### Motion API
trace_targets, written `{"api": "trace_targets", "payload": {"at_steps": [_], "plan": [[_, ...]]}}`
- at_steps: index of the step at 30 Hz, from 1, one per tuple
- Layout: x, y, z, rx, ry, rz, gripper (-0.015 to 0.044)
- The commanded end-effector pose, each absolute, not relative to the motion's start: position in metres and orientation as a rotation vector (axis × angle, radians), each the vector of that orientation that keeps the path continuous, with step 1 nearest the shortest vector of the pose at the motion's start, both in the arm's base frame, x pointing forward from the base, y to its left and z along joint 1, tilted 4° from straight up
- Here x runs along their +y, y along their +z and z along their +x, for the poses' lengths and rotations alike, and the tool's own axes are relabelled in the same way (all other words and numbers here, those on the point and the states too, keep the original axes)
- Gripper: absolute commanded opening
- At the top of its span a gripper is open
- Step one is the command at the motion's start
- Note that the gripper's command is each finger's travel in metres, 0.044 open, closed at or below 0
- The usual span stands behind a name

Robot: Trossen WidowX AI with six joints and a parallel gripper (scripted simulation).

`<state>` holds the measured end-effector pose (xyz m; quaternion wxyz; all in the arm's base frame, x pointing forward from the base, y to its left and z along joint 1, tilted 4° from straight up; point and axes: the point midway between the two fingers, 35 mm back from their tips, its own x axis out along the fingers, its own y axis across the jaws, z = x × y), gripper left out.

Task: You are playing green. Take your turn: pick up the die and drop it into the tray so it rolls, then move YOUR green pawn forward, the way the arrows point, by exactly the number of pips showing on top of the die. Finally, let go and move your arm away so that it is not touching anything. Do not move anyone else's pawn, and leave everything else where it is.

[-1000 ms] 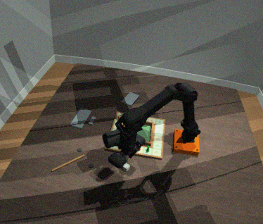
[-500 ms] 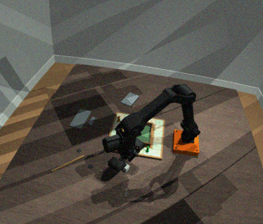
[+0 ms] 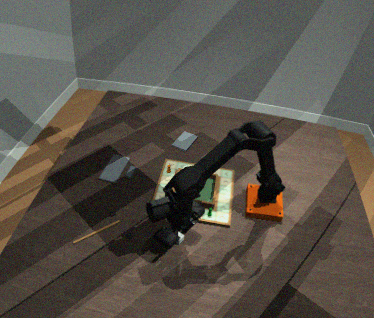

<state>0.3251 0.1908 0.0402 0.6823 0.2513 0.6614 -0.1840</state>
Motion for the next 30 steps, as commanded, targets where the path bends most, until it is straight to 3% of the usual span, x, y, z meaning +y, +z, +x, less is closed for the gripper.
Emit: {"api": "trace_targets", "payload": {"at_steps": [1,4,10,13,30], "plan": [[0.192,0.039,0.325,1.486,-0.413,0.570,0.0196],[0.192,0.039,0.325,1.486,-0.413,0.570,0.0118],[0.192,0.039,0.325,1.486,-0.413,0.570,0.0077],[0.193,0.041,0.325,1.487,-0.397,0.567,0.0000],[0.197,0.122,0.324,1.487,-0.392,0.567,0.0000]]}}
